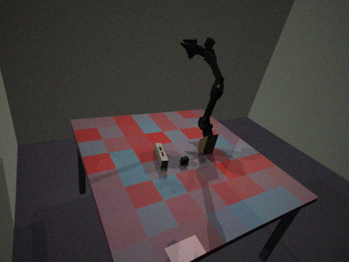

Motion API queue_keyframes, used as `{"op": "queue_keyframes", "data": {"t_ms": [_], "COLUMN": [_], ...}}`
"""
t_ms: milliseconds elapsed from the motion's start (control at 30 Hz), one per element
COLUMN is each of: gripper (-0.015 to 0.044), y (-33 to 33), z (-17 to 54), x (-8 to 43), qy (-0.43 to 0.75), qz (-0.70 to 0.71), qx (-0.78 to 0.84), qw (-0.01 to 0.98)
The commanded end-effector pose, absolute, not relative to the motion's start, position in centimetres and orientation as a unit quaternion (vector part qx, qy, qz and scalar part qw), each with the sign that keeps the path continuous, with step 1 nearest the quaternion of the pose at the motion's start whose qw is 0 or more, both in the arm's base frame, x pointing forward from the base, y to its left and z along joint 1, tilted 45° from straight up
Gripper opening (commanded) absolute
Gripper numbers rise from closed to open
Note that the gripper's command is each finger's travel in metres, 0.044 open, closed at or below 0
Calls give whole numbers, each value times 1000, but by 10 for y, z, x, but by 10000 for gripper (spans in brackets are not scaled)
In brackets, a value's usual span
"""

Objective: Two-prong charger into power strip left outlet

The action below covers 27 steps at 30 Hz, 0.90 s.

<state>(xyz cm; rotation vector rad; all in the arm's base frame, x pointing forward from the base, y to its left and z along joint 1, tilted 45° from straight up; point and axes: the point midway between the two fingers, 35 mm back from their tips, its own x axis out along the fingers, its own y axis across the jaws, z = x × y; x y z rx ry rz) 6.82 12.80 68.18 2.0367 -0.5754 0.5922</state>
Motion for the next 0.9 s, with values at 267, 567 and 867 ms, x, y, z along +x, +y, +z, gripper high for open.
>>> {"op": "queue_keyframes", "data": {"t_ms": [267, 567, 867], "gripper": [440, 440, 440], "y": [70, 41, -6], "z": [686, 678, 667], "x": [76, 86, 111], "qy": [-239, -207, -202], "qz": [221, 213, 180], "qx": [842, 862, 872], "qw": [431, 411, 409]}}
